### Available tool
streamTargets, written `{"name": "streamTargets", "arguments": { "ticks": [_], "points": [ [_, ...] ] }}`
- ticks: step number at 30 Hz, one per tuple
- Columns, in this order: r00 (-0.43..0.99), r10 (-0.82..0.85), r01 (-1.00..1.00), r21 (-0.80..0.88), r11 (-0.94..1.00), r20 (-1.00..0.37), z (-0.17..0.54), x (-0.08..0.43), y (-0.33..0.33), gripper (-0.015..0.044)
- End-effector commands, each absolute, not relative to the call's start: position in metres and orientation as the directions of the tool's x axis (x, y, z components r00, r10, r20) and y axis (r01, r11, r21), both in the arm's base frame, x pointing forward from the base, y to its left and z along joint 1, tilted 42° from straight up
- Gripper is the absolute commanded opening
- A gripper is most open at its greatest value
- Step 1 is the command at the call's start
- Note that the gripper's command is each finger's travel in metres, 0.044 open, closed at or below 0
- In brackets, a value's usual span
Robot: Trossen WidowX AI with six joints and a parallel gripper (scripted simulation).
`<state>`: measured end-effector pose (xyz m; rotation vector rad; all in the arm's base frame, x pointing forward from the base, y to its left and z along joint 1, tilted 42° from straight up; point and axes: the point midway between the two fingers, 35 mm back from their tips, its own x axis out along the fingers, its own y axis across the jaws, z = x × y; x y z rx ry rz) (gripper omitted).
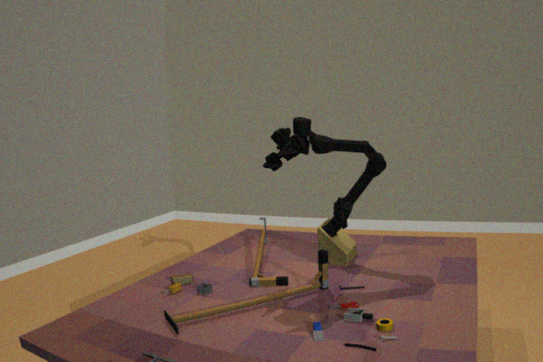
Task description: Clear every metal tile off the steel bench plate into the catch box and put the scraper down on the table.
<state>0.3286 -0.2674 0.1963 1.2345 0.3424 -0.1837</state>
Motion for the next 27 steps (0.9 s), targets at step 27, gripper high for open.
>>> {"name": "streamTargets", "arguments": {
  "ticks": [27],
  "points": [
    [0.896, 0.045, 0.282, 0.643, 0.712, -0.442, 0.173, 0.246, -0.232, 0.044]
  ]
}}
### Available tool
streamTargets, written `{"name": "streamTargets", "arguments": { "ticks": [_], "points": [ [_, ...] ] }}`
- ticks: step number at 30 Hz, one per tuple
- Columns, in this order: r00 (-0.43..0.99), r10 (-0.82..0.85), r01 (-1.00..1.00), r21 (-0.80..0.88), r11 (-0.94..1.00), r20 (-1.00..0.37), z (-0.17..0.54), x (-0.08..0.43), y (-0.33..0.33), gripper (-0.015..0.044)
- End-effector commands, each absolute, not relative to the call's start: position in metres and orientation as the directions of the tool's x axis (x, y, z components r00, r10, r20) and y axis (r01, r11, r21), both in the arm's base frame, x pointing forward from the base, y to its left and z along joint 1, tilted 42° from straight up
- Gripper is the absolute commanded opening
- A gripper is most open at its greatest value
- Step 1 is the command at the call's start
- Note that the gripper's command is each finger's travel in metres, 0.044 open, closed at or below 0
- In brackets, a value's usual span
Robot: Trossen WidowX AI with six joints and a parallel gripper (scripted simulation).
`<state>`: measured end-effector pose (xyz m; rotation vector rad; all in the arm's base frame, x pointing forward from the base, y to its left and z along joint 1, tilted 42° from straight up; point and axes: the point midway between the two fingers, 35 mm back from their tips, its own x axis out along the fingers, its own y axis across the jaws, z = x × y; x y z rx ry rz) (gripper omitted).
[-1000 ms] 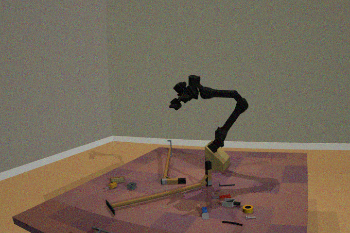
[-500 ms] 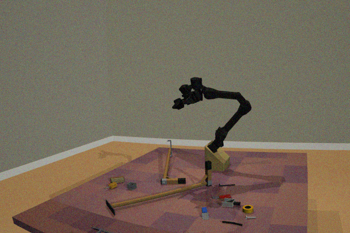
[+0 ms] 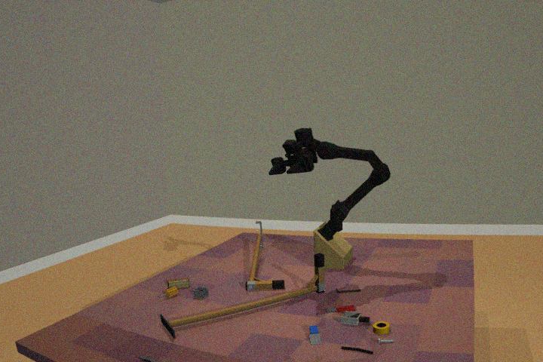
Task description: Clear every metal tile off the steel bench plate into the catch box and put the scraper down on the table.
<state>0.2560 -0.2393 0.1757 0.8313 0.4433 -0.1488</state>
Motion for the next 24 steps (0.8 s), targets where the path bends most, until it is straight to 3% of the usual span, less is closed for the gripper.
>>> {"name": "streamTargets", "arguments": {
  "ticks": [1, 24],
  "points": [
    [0.895, 0.045, 0.278, 0.635, 0.72, -0.444, 0.1729, 0.2443, -0.2312, 0.044],
    [0.894, 0.045, 0.276, 0.629, 0.727, -0.445, 0.1724, 0.2408, -0.2318, 0.044]
  ]
}}
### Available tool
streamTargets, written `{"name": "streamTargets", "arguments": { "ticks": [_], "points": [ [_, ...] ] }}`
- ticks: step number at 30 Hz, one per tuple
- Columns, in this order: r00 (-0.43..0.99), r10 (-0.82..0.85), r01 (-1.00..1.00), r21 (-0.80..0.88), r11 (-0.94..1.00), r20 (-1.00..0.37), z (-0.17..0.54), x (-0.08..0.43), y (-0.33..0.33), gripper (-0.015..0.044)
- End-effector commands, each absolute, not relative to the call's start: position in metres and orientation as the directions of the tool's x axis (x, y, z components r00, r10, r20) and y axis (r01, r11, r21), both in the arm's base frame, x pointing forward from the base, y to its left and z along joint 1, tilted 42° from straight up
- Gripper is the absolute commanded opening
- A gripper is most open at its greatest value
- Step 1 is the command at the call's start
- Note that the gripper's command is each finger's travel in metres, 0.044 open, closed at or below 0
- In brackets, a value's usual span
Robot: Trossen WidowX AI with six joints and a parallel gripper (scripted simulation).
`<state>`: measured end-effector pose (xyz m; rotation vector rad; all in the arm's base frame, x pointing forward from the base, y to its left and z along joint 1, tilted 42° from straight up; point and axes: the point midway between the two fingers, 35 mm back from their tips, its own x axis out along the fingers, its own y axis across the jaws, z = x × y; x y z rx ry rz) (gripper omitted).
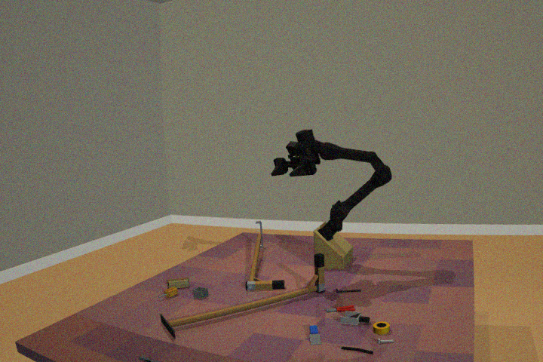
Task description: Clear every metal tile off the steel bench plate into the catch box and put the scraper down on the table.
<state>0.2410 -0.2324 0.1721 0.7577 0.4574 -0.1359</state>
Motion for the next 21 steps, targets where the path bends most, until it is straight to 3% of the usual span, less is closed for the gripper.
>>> {"name": "streamTargets", "arguments": {
  "ticks": [1, 21],
  "points": [
    [0.894, 0.045, 0.276, 0.629, 0.727, -0.445, 0.172, 0.241, -0.232, 0.044],
    [0.902, 0.043, 0.301, 0.699, 0.648, -0.429, 0.177, 0.259, -0.243, 0.044]
  ]
}}
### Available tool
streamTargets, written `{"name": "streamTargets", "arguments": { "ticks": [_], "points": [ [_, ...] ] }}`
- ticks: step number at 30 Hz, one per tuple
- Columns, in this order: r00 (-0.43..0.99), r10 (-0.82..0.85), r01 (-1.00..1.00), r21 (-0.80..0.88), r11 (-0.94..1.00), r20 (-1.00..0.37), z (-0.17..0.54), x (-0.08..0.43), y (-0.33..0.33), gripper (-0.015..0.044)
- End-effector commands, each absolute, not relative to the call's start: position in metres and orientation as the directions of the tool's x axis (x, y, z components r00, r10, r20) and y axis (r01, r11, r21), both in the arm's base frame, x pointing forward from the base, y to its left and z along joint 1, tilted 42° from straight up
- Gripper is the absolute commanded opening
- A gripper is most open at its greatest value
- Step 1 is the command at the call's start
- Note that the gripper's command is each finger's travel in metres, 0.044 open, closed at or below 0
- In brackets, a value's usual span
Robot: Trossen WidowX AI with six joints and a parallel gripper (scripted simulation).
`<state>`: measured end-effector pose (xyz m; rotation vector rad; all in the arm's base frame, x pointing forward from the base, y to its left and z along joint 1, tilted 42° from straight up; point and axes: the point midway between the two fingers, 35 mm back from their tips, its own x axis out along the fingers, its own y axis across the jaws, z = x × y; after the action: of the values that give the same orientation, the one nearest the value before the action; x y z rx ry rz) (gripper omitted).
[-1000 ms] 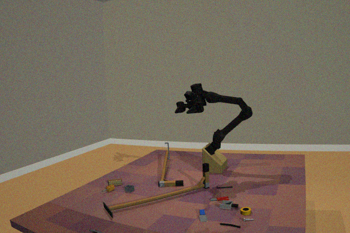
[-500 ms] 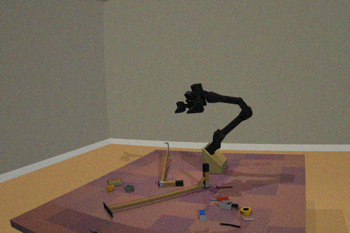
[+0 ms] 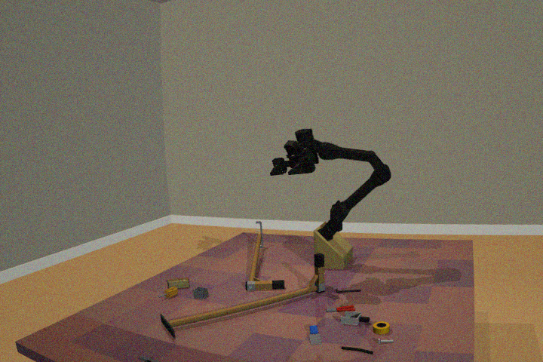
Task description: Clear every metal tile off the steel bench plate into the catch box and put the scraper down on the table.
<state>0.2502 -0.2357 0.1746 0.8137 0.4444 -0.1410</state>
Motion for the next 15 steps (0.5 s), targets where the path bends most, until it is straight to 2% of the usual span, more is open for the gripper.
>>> {"name": "streamTargets", "arguments": {
  "ticks": [1, 15],
  "points": [
    [0.903, 0.043, 0.304, 0.709, 0.637, -0.427, 0.178, 0.262, -0.244, 0.044],
    [0.921, 0.044, 0.324, 0.825, 0.464, -0.386, 0.188, 0.299, -0.26, 0.044]
  ]
}}
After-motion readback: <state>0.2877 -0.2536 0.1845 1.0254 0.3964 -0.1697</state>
